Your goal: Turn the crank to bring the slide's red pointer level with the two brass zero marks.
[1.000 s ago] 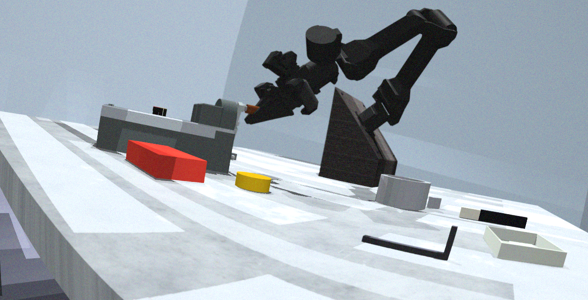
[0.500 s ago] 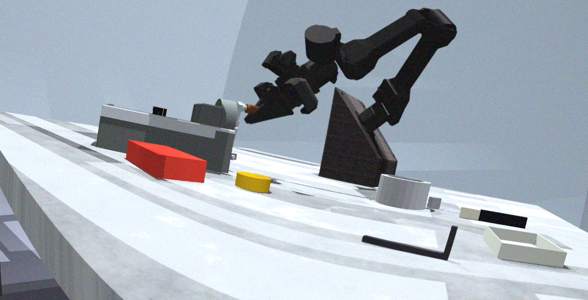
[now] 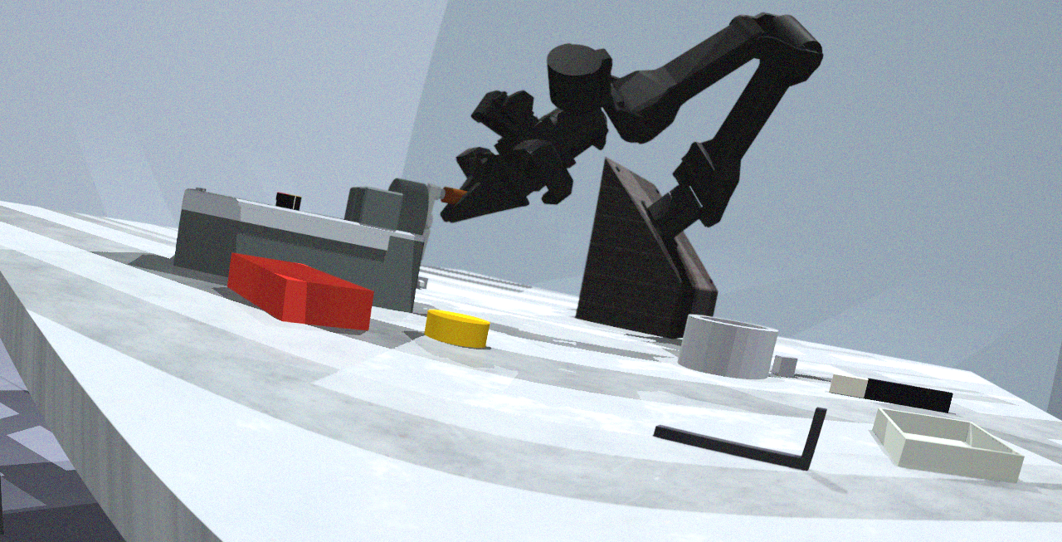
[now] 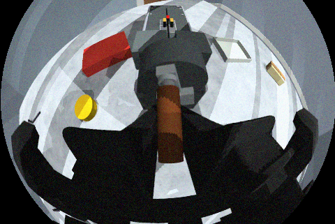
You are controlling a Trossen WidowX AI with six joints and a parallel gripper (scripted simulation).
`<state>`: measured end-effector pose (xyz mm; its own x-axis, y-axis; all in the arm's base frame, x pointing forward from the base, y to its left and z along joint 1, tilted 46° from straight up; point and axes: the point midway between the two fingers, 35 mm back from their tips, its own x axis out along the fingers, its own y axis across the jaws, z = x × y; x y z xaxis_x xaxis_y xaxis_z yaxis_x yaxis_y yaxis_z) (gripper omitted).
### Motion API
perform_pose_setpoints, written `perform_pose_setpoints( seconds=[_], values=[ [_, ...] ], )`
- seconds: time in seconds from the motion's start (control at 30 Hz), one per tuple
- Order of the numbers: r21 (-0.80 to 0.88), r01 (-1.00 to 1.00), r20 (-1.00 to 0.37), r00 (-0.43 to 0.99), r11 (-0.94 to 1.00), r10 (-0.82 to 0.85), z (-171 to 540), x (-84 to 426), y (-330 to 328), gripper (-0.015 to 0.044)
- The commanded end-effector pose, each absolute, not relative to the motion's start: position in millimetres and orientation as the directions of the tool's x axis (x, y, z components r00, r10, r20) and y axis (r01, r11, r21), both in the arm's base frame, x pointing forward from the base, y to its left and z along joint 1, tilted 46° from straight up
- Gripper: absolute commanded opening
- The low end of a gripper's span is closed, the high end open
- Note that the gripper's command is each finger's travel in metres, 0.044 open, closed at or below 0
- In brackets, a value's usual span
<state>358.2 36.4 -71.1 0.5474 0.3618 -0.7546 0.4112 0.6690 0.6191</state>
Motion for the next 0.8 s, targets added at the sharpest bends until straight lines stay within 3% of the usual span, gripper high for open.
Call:
perform_pose_setpoints(
  seconds=[0.0,0.77],
  values=[
    [0.608,0.43,-0.764,0.546,0.668,0.343,-74.9,354.4,28.7,0.0],
    [0.607,0.43,-0.764,0.546,0.668,0.343,-78.2,352.4,26.5,0.0]
  ],
)
